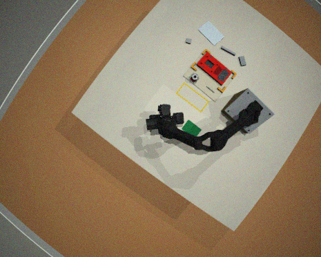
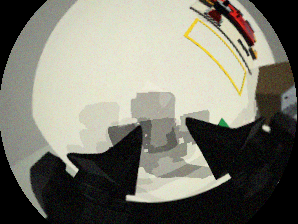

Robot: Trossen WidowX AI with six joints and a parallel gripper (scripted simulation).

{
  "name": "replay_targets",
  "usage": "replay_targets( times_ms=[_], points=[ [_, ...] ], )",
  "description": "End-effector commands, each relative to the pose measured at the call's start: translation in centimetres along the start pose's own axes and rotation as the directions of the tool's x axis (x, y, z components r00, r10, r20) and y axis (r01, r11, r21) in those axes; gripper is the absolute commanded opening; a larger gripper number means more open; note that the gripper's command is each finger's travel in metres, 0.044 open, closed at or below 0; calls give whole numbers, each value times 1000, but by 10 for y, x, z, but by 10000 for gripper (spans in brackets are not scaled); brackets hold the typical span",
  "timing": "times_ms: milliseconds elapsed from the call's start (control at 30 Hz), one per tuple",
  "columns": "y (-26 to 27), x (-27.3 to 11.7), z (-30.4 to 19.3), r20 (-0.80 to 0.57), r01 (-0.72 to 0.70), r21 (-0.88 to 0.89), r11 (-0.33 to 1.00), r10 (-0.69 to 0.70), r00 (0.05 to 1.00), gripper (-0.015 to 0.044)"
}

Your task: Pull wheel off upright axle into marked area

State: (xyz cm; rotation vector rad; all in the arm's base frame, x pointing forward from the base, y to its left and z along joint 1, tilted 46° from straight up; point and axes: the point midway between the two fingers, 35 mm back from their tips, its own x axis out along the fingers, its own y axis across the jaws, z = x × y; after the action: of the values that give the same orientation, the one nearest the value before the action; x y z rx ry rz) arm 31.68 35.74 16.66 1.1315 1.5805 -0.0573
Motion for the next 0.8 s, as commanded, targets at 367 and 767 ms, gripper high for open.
replay_targets(
  times_ms=[367,767],
  points=[
    [-120,-21,193,-99,104,460,882,-65,993,300],
    [-189,-45,246,-157,83,661,746,29,987,300]
  ],
)
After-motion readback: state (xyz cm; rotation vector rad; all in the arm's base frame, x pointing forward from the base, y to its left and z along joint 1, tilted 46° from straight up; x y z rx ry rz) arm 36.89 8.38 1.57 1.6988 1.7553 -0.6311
